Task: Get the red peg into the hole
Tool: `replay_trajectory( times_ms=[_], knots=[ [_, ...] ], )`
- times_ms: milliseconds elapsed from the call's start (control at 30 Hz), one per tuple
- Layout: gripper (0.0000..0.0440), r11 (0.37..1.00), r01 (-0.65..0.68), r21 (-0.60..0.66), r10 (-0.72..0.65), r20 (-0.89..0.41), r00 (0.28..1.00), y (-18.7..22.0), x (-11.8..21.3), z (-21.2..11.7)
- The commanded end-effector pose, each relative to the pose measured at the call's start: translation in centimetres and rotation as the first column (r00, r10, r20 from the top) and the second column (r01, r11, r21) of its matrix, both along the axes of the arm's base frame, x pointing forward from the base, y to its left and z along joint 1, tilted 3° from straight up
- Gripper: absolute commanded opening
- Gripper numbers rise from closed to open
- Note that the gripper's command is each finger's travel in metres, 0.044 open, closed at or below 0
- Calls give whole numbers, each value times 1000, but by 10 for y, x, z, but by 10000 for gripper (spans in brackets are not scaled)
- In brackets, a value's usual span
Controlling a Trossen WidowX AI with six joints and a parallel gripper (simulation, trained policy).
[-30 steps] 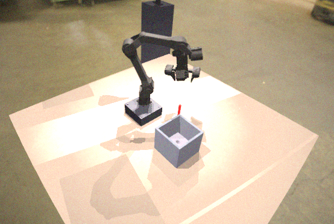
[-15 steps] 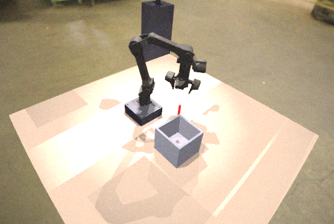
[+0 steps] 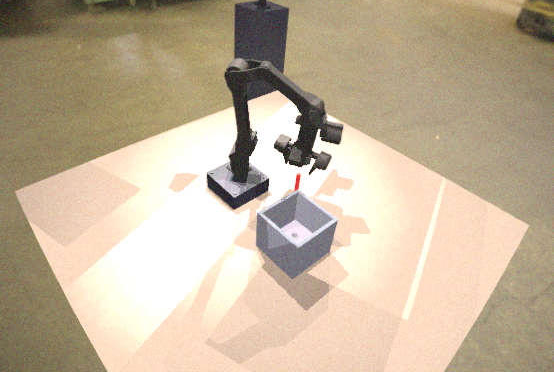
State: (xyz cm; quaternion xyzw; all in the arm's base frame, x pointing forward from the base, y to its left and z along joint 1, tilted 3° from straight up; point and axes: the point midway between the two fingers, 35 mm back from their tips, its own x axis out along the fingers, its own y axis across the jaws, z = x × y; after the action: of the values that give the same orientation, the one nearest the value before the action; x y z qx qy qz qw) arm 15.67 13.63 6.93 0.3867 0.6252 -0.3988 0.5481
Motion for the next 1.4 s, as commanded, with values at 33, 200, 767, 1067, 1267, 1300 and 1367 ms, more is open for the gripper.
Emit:
replay_trajectory(
  times_ms=[33,200,767,1067,1267,1300,1367],
  knots=[
    [404,1000,14,-11,-14,-6,1000,-4,1,-14],
    [384,999,42,-17,-42,-11,999,-8,3,-31],
    [30,999,29,20,-29,-11,1000,-5,14,-59],
    [0,994,61,90,-64,30,998,2,22,-40],
    [0,988,70,140,-81,70,994,6,30,-22],
    [0,986,70,148,-82,77,994,6,31,-18],
    [0,984,69,164,-85,94,992,7,34,-10]
  ],
)
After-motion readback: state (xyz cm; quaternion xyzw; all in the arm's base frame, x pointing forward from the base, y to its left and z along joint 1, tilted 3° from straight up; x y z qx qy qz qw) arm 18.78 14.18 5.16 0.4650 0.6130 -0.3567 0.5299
